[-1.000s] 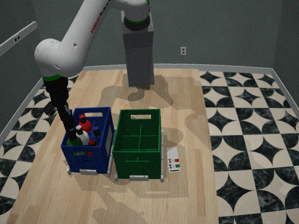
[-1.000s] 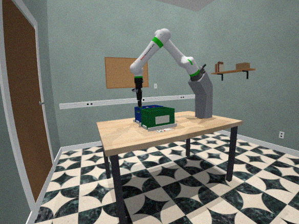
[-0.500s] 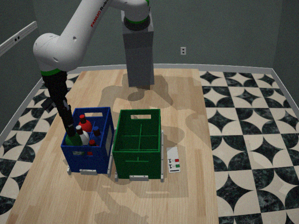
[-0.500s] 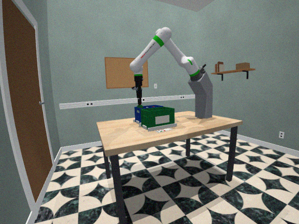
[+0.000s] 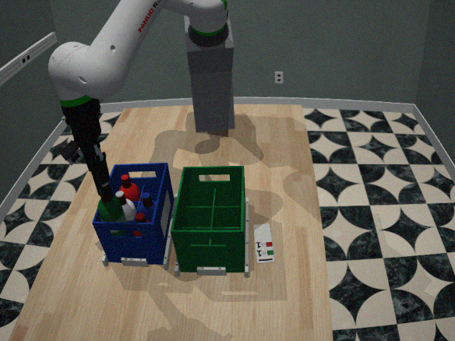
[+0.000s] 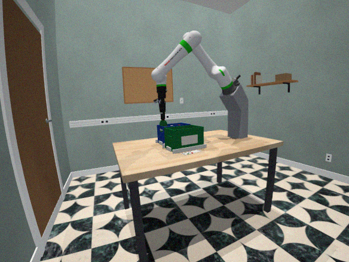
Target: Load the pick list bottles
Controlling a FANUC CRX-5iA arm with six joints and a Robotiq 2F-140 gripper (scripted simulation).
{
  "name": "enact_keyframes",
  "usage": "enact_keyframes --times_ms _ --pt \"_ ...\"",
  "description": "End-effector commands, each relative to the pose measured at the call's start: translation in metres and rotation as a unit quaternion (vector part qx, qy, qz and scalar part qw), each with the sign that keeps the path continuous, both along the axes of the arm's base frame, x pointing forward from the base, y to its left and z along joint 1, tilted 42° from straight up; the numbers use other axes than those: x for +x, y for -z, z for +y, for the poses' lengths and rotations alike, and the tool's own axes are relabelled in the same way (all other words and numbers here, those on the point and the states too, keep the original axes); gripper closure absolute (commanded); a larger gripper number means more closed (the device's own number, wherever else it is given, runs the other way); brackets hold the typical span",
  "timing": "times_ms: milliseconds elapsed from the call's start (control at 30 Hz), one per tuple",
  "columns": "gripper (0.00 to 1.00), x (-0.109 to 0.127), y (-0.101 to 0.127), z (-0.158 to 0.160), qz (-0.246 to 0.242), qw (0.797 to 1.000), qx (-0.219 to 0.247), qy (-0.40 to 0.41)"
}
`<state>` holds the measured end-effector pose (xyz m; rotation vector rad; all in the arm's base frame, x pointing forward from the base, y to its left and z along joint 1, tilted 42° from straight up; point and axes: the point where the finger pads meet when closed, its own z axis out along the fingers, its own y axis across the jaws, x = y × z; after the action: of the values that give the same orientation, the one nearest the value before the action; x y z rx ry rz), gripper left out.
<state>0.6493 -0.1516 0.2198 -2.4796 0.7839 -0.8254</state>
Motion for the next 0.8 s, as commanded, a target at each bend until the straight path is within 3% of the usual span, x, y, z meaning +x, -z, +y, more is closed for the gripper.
enact_keyframes --times_ms 0,767 --pt "0.9 -0.002 -0.004 -0.001 -0.001 1.0 -0.001 0.0" --pt "0.9 -0.025 -0.03 -0.008 -0.001 1.0 -0.001 0.0"
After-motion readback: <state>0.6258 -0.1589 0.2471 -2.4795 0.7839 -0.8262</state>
